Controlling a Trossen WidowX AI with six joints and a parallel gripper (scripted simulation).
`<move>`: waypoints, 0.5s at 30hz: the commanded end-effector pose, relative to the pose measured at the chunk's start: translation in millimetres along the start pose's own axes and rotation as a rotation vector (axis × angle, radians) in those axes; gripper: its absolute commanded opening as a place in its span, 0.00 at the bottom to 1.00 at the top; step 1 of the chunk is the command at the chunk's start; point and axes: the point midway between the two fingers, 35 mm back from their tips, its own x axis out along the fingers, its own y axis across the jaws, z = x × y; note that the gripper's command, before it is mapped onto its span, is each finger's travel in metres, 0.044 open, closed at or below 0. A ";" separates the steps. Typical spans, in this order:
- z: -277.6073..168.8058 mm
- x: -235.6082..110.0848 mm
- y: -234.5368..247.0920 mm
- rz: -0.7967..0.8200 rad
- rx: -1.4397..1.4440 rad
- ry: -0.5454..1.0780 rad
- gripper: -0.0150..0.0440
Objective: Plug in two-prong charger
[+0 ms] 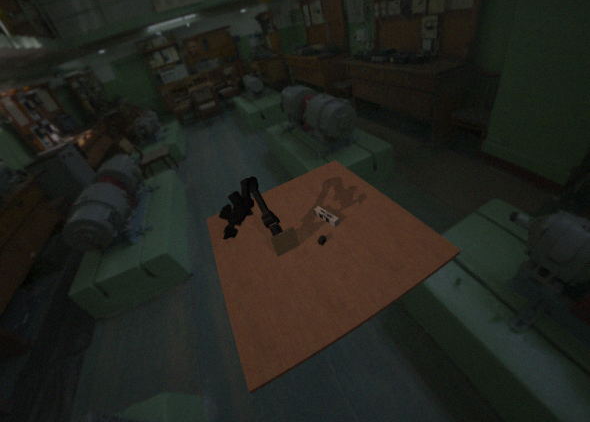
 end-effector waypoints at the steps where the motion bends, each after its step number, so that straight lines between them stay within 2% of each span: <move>1: -27.3 1.0 15.8 0.038 -0.103 0.088 1.00; 15: -119.7 -16.0 56.4 0.171 -0.435 0.342 1.00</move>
